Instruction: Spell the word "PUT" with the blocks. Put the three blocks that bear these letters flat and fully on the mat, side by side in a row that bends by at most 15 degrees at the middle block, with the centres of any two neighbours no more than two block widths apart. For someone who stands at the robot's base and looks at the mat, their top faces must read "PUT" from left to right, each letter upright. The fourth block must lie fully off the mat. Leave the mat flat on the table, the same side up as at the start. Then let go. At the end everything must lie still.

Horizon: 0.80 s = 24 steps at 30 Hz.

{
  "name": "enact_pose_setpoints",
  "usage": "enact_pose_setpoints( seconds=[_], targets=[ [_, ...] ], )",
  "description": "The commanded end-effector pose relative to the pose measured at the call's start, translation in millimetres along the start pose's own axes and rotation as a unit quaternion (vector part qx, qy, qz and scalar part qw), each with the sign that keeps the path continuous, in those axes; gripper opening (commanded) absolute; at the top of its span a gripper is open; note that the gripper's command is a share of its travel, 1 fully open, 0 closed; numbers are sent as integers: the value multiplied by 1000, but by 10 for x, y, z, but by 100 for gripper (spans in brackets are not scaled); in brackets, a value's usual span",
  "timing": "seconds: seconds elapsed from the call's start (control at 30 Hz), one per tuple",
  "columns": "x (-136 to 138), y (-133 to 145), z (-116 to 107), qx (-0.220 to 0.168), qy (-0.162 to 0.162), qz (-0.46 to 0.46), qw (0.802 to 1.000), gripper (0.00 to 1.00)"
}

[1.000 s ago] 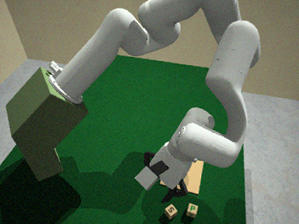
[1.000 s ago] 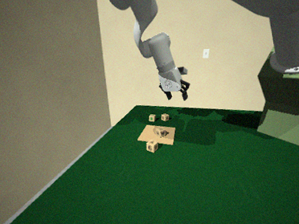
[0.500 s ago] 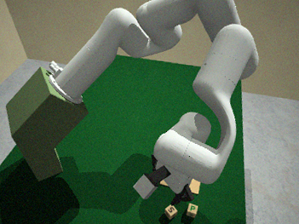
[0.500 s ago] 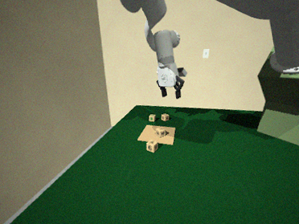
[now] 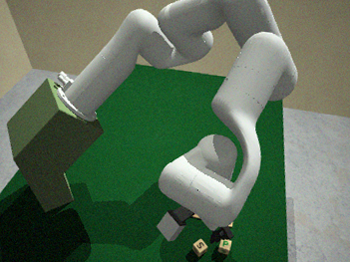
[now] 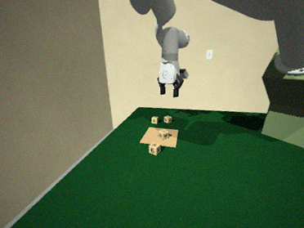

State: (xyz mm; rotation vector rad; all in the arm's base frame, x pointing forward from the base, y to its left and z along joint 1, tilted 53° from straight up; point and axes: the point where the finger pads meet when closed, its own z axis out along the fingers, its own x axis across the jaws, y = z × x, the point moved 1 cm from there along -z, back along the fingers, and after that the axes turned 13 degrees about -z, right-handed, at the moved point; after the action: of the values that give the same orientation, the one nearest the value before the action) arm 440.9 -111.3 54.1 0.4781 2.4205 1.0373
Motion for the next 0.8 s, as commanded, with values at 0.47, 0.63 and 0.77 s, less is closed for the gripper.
enact_pose_setpoints(
  seconds=[0.47, 0.63, 0.77],
  targets=[
    [-5, -1, 348, -1, -2, 1, 1000, 100],
    [3, -2, 443, 0, -1, 1, 1000, 69],
    [3, -2, 443, 0, -1, 1, 1000, 69]
  ],
)
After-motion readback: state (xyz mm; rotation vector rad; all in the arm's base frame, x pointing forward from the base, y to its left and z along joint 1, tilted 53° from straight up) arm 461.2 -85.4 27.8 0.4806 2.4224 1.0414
